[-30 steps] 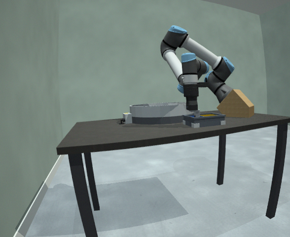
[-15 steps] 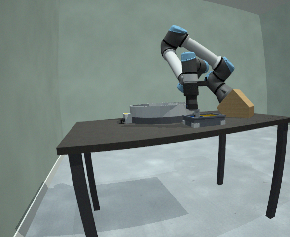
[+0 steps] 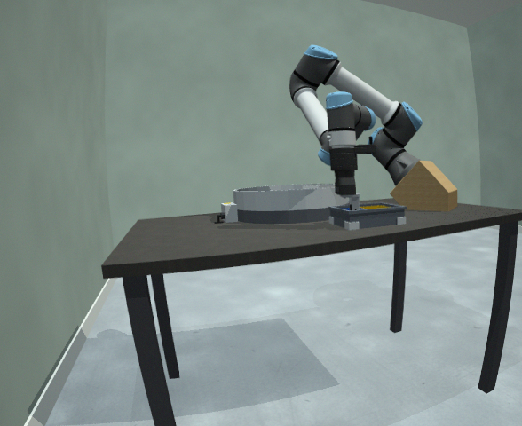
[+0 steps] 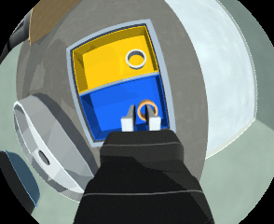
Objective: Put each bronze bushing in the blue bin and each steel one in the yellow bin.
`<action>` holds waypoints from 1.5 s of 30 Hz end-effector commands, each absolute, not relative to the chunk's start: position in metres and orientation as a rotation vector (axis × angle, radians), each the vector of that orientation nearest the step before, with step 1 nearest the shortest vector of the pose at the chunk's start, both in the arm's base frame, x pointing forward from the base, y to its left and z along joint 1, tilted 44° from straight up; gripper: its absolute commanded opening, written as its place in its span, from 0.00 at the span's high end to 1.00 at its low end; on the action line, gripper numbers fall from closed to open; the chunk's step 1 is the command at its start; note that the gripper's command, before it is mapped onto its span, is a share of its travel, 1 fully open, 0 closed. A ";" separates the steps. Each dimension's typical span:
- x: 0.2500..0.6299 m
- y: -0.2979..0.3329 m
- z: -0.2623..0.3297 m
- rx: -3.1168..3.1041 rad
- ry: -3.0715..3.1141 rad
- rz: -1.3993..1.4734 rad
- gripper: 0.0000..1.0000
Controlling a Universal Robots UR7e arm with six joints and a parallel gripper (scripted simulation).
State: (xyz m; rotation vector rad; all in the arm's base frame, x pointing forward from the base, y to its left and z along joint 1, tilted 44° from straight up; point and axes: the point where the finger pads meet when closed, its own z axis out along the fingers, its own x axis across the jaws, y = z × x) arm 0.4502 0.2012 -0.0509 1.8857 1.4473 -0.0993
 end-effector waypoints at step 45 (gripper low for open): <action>0.445 0.210 -0.040 1.886 1.447 -0.098 0.58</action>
